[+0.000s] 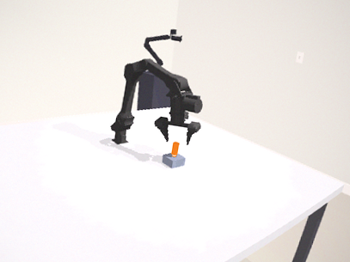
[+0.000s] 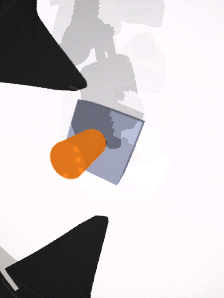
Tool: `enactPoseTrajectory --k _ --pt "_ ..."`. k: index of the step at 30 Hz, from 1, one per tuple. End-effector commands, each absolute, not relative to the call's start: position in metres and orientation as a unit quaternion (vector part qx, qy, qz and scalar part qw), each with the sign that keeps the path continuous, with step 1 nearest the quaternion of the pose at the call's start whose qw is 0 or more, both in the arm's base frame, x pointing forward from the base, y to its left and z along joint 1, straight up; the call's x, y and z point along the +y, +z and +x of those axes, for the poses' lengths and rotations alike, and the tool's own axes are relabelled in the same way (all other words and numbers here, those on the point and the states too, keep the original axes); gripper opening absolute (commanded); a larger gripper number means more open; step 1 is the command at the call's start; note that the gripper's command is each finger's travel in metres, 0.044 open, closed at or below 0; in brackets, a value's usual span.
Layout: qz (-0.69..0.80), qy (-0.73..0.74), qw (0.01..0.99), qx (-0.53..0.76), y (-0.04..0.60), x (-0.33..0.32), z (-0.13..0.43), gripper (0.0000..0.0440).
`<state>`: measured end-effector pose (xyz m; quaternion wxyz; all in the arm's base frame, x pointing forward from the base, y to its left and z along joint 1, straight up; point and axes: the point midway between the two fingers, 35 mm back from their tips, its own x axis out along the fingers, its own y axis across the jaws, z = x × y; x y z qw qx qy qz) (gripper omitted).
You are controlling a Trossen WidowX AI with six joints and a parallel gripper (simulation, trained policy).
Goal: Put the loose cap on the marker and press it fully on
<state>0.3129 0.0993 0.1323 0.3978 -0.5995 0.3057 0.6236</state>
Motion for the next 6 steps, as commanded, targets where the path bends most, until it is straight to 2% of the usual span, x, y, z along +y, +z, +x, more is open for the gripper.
enactPoseTrajectory --k 1,6 --pt "-0.608 0.619 0.406 0.289 0.148 0.101 0.315 0.0440" --pt "-0.612 0.616 0.412 0.276 0.160 0.101 0.313 0.0437"
